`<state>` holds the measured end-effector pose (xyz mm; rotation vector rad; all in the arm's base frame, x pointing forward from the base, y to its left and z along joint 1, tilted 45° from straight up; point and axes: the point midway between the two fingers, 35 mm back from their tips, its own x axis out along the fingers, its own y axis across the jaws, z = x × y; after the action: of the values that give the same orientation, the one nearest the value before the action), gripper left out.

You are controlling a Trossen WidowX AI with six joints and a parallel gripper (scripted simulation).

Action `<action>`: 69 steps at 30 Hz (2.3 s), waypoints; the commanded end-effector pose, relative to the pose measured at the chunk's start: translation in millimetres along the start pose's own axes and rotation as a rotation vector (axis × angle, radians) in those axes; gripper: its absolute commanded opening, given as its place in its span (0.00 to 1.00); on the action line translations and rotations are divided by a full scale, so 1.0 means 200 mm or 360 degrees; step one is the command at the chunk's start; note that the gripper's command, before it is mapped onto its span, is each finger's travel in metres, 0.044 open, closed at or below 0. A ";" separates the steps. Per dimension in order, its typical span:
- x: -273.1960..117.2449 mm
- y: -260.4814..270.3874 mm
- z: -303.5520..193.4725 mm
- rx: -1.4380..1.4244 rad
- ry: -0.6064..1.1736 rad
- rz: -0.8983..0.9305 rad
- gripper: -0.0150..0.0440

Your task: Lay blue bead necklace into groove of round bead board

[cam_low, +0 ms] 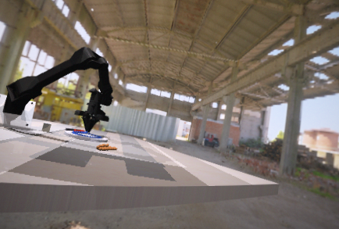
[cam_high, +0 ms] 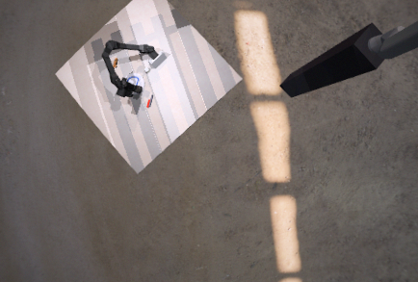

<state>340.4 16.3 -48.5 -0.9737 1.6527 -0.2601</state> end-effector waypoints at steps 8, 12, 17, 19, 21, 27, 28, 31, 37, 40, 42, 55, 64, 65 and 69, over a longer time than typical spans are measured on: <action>0.02 0.00 0.00 0.0015 0.0001 0.0004 0.34; 0.02 0.00 0.00 0.0015 0.0001 0.0004 0.52; 0.02 0.00 0.00 0.0015 0.0001 0.0004 0.74; 0.02 0.00 0.00 0.0014 0.0001 0.0004 0.83; 0.01 0.01 0.00 0.0009 0.0001 0.0005 0.92; 0.00 0.00 0.00 0.0007 0.0001 0.0006 1.00; 0.00 0.00 0.00 0.0007 0.0001 0.0006 1.00; 0.00 0.00 0.00 0.0007 0.0001 0.0006 1.00; 0.00 0.00 0.00 0.0007 0.0001 0.0006 1.00; 0.00 0.00 0.00 0.0007 0.0001 0.0006 1.00; 0.00 0.00 0.00 0.0007 0.0001 0.0006 1.00; -0.15 -0.02 -0.42 -0.0436 0.0006 0.0008 0.46; -0.12 -0.02 -0.47 -0.0491 0.0007 0.0008 0.46; -0.10 -0.02 -0.47 -0.0491 0.0007 0.0008 0.46; -0.12 -0.01 -0.46 -0.0479 0.0006 0.0009 0.46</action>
<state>259.6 1.3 0.7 -1.1901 1.7333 -0.0076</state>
